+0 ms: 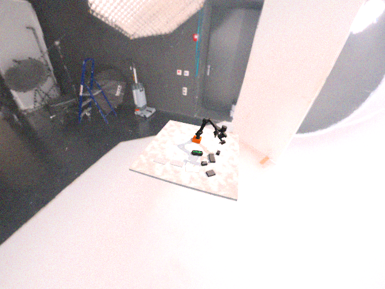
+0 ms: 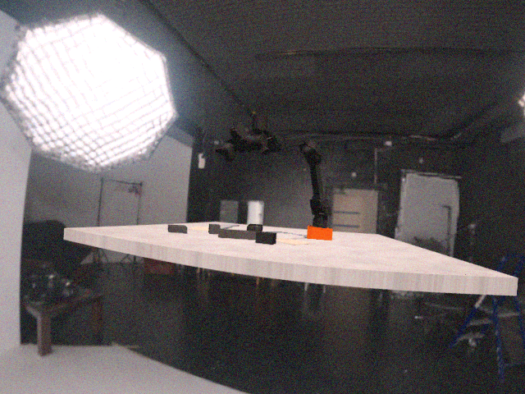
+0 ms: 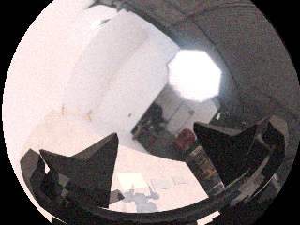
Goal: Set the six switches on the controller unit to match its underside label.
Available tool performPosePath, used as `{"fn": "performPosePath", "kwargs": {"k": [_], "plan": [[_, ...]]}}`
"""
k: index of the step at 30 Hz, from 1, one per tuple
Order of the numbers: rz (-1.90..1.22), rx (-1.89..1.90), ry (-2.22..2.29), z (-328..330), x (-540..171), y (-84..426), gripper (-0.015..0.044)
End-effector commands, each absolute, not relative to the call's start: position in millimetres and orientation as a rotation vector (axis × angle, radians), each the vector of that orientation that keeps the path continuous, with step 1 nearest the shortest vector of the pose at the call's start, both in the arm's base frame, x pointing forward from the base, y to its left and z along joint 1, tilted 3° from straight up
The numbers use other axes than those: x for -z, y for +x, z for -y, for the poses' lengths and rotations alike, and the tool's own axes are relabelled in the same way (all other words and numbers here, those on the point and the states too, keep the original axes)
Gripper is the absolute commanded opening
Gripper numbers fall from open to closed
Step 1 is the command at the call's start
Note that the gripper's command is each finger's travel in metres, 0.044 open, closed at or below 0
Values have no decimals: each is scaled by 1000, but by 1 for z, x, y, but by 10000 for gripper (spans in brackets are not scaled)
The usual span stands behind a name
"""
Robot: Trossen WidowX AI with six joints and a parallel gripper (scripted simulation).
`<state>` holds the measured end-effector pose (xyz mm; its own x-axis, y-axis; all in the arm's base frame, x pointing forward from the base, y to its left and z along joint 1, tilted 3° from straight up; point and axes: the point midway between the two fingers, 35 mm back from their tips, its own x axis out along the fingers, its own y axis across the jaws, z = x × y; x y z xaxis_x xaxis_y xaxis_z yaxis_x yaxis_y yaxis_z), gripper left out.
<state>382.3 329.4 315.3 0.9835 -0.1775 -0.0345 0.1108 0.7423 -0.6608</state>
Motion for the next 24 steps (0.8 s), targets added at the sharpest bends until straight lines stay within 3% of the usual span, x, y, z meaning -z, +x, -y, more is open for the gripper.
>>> {"fn": "performPosePath", "kwargs": {"k": [1,7,15,24], "plan": [[-97,158,-717,-329,-315,382,374],[-141,130,-824,-324,-301,398,216],[-488,-138,-1350,-266,-201,467,6],[-989,-740,-1644,-162,-84,467,0]]}}
